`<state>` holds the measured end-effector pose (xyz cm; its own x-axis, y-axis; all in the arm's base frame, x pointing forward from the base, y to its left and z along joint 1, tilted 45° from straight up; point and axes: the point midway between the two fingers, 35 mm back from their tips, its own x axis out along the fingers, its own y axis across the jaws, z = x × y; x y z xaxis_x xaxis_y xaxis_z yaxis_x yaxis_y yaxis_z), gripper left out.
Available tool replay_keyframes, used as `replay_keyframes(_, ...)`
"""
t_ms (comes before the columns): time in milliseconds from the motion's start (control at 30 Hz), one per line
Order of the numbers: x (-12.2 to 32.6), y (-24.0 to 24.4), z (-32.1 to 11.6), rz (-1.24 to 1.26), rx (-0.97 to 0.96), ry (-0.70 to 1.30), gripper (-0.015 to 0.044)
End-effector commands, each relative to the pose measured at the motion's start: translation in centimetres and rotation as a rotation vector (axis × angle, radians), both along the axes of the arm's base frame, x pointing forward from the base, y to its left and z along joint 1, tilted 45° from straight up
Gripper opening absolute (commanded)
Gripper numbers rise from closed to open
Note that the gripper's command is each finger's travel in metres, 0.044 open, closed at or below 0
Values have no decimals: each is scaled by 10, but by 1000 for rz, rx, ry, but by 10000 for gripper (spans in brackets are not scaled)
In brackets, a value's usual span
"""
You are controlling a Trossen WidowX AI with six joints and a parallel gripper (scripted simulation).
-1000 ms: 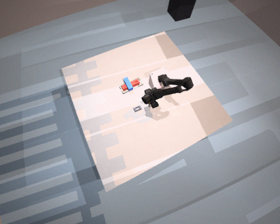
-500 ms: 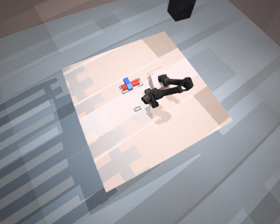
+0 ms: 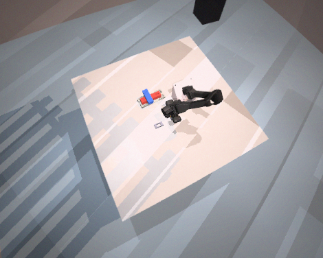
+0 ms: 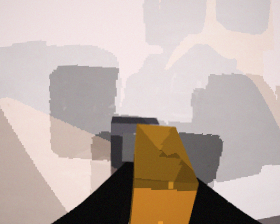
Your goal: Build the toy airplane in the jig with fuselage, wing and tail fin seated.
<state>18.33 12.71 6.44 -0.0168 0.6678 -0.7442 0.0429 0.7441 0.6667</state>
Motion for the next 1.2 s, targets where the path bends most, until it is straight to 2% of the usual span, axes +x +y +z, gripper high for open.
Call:
replay_keyframes(0, 4, -8, 8, 5, -5, -12, 0)
replay_keyframes(967, -8, -65, 73, 46, 47, -5, 0)
replay_keyframes(1167, -4, -70, 71, 47, 46, -8, 0)
